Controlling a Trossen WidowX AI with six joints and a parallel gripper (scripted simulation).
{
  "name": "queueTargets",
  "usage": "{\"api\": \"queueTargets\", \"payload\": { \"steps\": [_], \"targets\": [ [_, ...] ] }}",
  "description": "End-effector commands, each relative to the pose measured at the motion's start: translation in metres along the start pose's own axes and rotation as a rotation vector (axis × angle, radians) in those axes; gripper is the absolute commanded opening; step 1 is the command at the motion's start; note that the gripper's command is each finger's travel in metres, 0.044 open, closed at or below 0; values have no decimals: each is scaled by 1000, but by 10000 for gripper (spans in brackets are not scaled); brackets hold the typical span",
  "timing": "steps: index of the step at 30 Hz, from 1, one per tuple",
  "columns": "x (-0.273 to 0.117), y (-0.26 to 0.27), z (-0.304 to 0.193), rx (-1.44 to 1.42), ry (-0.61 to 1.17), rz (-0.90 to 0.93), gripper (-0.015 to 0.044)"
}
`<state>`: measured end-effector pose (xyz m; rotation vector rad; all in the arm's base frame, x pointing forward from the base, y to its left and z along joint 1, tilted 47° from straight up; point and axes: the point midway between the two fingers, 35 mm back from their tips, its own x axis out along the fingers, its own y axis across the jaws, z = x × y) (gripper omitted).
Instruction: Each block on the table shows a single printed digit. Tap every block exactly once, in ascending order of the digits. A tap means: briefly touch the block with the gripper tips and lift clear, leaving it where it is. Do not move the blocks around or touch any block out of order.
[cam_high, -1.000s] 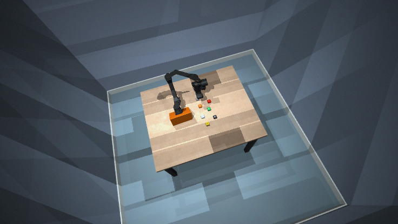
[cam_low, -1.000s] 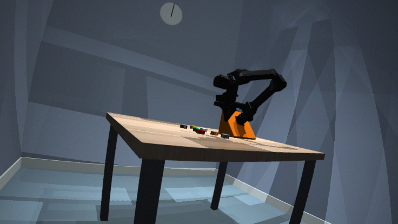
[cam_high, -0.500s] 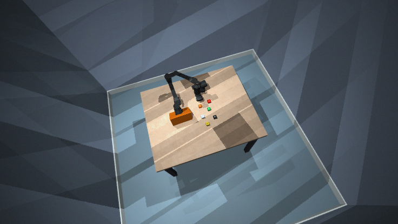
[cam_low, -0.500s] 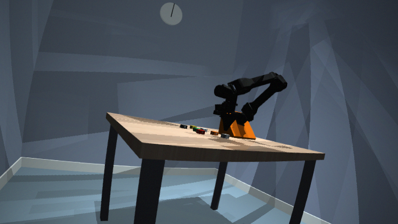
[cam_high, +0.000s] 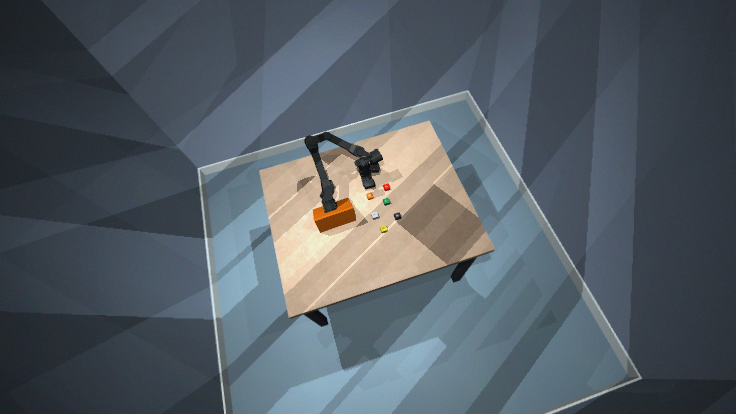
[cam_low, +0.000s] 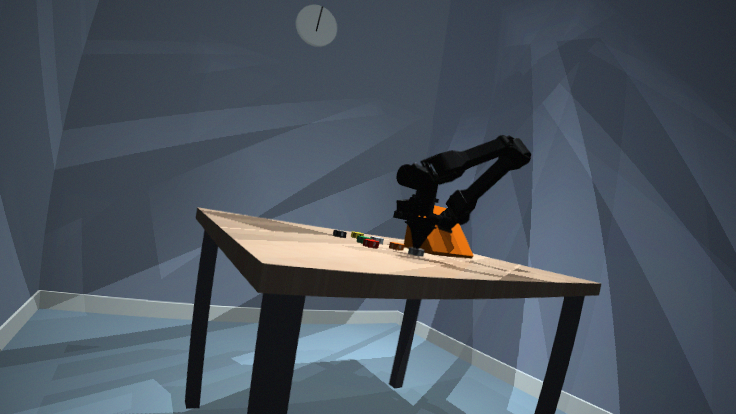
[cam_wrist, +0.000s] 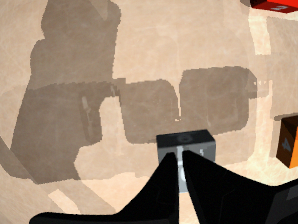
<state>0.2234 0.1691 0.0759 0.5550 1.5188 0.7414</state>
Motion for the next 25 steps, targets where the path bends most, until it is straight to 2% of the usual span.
{"api": "queueTargets", "payload": {
  "steps": [1, 6, 10, 12, 19, 24, 25],
  "targets": [
    [3, -1, -2, 9, 8, 1, 20],
    [-25, -2, -2, 8, 8, -1, 20],
    [-27, -2, -2, 9, 8, 0, 20],
    [-34, 3, 0, 10, 7, -2, 72],
    [-106, 46, 3, 10, 8, -2, 256],
    [-107, 47, 3, 9, 9, -2, 387],
    [-107, 47, 3, 9, 9, -2, 387]
  ]
}}
